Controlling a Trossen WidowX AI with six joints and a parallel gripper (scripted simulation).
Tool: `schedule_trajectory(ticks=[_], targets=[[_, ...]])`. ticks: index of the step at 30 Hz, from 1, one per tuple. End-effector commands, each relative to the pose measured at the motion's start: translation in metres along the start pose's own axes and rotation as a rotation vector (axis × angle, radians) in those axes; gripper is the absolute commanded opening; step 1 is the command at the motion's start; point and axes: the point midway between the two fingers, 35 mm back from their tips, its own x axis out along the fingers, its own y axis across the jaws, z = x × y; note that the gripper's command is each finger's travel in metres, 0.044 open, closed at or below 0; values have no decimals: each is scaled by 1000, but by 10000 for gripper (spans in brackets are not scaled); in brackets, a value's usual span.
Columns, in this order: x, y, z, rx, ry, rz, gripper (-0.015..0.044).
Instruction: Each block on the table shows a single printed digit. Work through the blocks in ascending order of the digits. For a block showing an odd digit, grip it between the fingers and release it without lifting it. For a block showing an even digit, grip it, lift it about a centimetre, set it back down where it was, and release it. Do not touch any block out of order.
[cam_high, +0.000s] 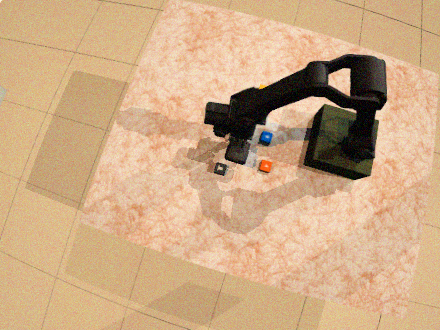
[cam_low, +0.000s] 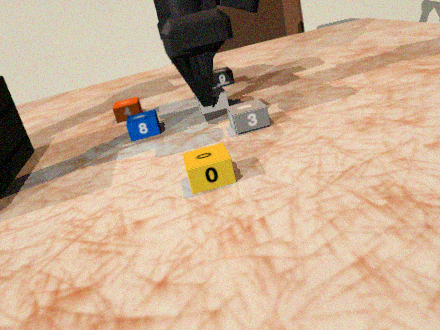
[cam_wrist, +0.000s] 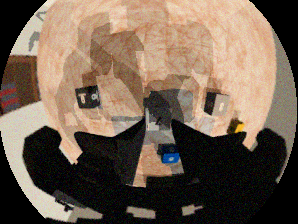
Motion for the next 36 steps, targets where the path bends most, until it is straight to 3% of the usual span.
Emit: schedule_trajectory(ticks=[1, 30, 36], targets=[[1, 1, 0, -5, 2, 4, 120], [1, 1, 0, -5, 2, 4, 120], [1, 1, 0, -5, 2, 4, 278]])
